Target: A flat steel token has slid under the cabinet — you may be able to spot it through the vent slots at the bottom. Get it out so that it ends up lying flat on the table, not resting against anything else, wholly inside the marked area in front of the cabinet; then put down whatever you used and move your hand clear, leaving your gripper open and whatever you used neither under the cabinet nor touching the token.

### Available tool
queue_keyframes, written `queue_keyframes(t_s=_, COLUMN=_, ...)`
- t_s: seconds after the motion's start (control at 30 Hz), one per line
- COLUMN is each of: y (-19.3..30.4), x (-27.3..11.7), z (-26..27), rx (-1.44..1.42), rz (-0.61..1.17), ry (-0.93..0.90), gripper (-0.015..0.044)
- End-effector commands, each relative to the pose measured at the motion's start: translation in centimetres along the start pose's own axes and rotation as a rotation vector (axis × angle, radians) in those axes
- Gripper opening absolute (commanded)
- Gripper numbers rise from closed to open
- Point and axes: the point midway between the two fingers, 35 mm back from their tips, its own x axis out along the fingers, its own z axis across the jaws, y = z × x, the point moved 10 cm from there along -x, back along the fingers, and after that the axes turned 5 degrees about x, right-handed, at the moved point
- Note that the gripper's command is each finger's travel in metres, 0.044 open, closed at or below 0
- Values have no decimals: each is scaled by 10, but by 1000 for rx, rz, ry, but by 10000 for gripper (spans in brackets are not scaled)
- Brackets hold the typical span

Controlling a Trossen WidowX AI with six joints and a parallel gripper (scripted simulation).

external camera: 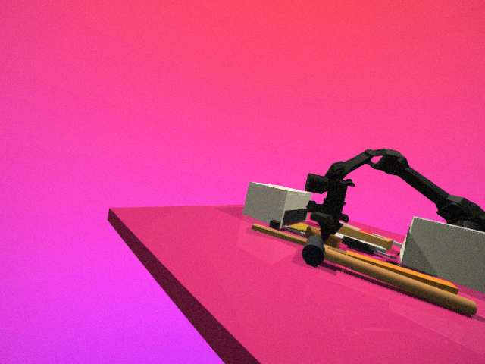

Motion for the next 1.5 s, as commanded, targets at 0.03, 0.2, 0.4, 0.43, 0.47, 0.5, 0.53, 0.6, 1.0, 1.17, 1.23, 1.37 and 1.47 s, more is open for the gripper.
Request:
queue_keyframes(t_s=0.03, y=-6, x=0, z=2, rx=-2, rz=-1, ry=-3, gripper=0)
queue_keyframes(t_s=0.2, y=-11, x=0, z=2, rx=-2, rz=-1, ry=-3, gripper=0)
queue_keyframes(t_s=0.4, y=-17, x=0, z=3, rx=-1, rz=-2, ry=-3, gripper=0)
queue_keyframes(t_s=0.43, y=-18, x=0, z=3, rx=-1, rz=-2, ry=-3, gripper=0)
queue_keyframes(t_s=0.47, y=-19, x=0, z=3, rx=-1, rz=-2, ry=-3, gripper=0)
queue_keyframes(t_s=0.5, y=-20, x=0, z=3, rx=-1, rz=-2, ry=-3, gripper=0)
queue_keyframes(t_s=0.53, y=-21, x=0, z=3, rx=-1, rz=-2, ry=-3, gripper=0)
queue_keyframes(t_s=0.6, y=-23, x=0, z=4, rx=-1, rz=-2, ry=-3, gripper=0)
queue_keyframes(t_s=1.0, y=-34, x=0, z=5, rx=-1, rz=-2, ry=-2, gripper=0)
queue_keyframes(t_s=1.17, y=-38, x=0, z=5, rx=-1, rz=-2, ry=-2, gripper=0)
queue_keyframes(t_s=1.23, y=-40, x=0, z=5, rx=-1, rz=-2, ry=-2, gripper=0)
queue_keyframes(t_s=1.37, y=-41, x=0, z=3, rx=-1, rz=-2, ry=-2, gripper=0)
queue_keyframes(t_s=1.47, y=-41, x=1, z=0, rx=-1, rz=-2, ry=-2, gripper=0)
